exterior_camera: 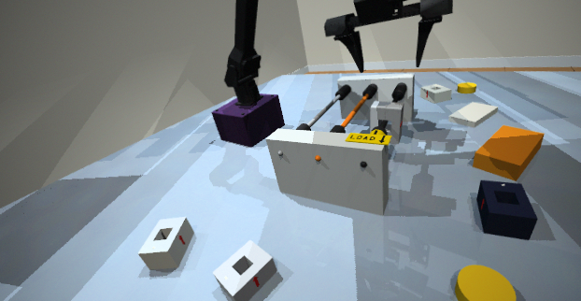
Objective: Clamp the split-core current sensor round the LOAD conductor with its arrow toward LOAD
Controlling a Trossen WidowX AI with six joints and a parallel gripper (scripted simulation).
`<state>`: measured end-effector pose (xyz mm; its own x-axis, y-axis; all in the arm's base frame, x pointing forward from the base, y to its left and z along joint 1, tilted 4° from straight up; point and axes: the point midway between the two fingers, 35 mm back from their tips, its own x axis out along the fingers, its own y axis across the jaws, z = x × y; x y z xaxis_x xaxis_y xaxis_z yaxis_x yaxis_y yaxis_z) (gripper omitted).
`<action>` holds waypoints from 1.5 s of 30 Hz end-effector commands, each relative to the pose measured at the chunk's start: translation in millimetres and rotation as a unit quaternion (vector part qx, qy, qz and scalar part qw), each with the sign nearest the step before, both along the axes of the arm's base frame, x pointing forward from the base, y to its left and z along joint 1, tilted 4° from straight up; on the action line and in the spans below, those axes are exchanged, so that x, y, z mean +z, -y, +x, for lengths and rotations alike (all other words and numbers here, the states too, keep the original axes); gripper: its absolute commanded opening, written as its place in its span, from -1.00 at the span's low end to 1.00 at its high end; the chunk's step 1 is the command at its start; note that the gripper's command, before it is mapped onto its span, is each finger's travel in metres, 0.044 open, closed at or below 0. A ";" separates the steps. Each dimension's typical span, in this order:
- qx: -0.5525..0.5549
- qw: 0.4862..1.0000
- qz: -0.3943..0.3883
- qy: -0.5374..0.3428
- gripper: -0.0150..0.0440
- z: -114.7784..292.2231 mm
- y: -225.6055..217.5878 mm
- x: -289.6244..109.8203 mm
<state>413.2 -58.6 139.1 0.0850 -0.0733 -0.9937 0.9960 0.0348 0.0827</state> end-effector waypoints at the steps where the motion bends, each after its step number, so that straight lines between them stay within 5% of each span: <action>1: 0.004 1.000 0.004 -0.015 1.00 -3.8 -0.3 -3.7; 10: 0.324 0.941 0.098 0.024 1.00 -20.3 30.8 -16.8; 19: 0.613 0.763 0.100 0.177 1.00 -38.2 63.3 -18.9; 32: 0.759 0.562 -0.019 0.329 1.00 -56.6 95.7 -10.7; 45: 0.832 0.335 -0.217 0.386 1.00 -73.2 122.1 0.6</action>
